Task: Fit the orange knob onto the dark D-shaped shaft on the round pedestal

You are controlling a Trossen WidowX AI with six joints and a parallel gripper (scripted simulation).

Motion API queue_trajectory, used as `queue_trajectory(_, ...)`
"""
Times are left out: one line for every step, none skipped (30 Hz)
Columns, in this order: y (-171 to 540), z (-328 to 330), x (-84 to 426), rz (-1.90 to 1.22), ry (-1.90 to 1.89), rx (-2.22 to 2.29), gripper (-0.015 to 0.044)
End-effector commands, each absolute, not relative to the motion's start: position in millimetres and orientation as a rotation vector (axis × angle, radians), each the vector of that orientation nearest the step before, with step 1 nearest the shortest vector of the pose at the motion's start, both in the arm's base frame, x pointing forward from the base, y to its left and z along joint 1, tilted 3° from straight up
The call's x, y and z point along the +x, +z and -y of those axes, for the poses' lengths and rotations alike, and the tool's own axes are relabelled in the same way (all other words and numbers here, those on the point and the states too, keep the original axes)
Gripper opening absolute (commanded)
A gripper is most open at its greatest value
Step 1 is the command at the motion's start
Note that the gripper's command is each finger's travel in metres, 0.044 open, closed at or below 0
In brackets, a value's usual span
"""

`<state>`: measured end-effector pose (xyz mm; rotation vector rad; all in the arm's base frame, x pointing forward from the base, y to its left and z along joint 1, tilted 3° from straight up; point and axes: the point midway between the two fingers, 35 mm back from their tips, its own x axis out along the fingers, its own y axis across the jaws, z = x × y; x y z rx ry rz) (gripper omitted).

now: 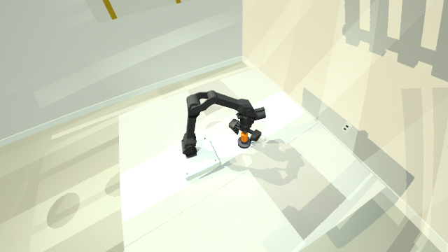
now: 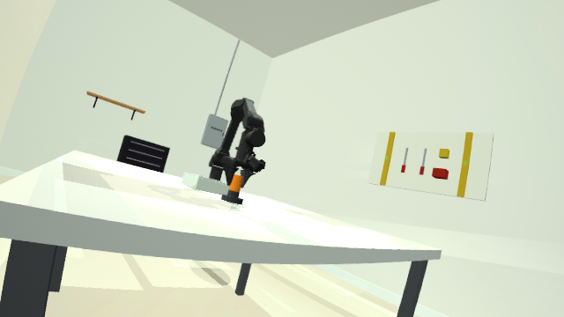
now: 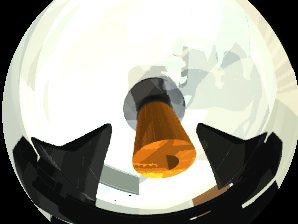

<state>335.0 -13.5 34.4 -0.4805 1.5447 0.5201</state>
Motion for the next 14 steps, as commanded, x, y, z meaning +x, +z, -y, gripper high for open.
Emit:
queue_trajectory(68,14,341,-1.532,0.513,-0.482,0.0440)
queue_trajectory(85,14,342,-1.532,0.514,-0.483,0.0440)
queue_trajectory(101,14,341,-1.532,0.514,-0.483,0.0440)
queue_trajectory(114,14,340,-1.532,0.515,-0.483,0.0440)
queue_trajectory(122,14,339,-1.532,0.515,-0.484,0.0440)
queue_trajectory(125,14,338,-1.532,0.515,-0.484,0.0440)
queue_trajectory(125,14,338,-1.532,0.515,-0.484,0.0440)
queue_trajectory(125,15,340,-1.532,0.515,-0.484,0.0440)
queue_trajectory(125,15,342,-1.532,0.515,-0.484,0.0440)
queue_trajectory(125,15,343,-1.531,0.515,-0.484,0.0440)
queue_trajectory(125,15,343,-1.531,0.515,-0.484,0.0440)
queue_trajectory(125,15,343,-1.531,0.515,-0.484,0.0440)
queue_trajectory(125,15,343,-1.531,0.515,-0.484,0.0440)
queue_trajectory(125,15,343,-1.531,0.515,-0.484,0.0440)
